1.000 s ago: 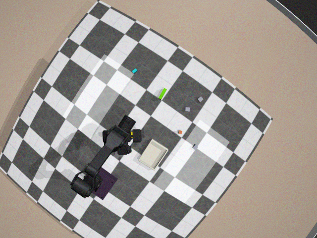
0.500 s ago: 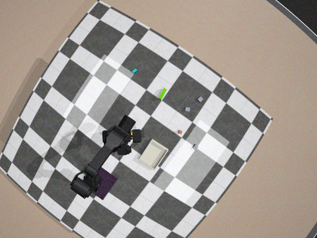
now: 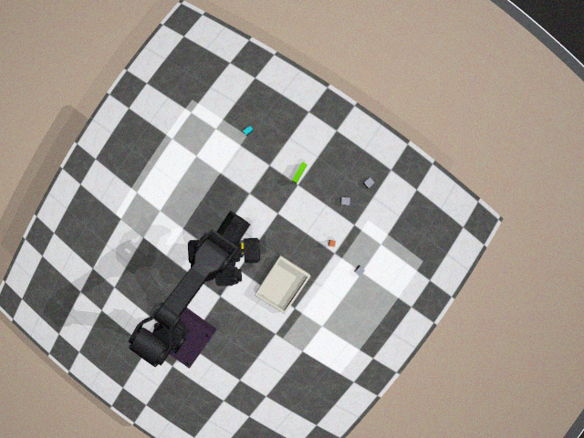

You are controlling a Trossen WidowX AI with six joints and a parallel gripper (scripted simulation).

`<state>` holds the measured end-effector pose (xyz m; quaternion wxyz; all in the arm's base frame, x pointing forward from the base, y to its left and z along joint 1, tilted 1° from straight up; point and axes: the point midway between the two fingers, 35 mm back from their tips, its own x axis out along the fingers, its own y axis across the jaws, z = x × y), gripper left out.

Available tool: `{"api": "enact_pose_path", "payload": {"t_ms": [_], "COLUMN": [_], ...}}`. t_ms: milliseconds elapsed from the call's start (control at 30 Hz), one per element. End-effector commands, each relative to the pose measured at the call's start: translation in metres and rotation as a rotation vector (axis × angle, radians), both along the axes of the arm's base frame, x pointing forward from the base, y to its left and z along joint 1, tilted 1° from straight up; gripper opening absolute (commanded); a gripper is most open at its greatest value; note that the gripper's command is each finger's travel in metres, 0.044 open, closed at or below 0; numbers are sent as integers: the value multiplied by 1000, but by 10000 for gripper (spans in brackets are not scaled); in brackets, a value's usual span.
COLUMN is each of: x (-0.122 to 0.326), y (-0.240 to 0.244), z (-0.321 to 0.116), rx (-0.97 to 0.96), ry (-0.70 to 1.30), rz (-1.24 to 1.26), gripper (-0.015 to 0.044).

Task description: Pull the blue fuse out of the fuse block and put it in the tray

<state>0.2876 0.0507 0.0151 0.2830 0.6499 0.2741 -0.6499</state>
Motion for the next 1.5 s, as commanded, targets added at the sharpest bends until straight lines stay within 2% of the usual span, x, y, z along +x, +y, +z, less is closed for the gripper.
{"api": "enact_pose_path", "payload": {"t_ms": [0, 1467], "x": [1, 1], "y": [0, 1], "z": [4, 25], "rx": [2, 4], "ry": [-5, -6], "rz": [-1, -2], "gripper": [0, 0]}}
